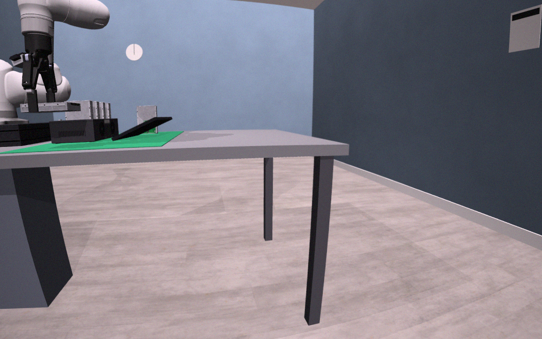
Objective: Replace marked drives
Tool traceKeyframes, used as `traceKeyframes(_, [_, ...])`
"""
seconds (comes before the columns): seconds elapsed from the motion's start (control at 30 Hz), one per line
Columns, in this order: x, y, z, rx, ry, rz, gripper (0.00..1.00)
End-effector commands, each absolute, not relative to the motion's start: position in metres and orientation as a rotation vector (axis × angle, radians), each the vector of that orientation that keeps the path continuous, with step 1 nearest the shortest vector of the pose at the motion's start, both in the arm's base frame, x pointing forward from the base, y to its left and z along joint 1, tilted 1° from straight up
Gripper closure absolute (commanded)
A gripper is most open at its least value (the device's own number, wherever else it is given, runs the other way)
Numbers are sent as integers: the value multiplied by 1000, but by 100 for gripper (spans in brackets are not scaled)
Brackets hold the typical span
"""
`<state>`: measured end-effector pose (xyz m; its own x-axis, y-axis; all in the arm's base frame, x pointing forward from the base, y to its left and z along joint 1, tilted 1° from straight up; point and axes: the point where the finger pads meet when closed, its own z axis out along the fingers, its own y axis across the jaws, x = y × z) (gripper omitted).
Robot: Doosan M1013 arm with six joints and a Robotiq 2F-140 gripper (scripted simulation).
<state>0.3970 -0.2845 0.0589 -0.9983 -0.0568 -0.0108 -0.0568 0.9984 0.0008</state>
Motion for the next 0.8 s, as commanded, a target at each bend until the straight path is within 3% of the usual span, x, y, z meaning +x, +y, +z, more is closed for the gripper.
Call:
traceKeyframes(0.0, [397, -285, 73, -89, 3128, 1, 90])
traceKeyframes(0.77, [396, -285, 151, -89, 3128, 1, 90])
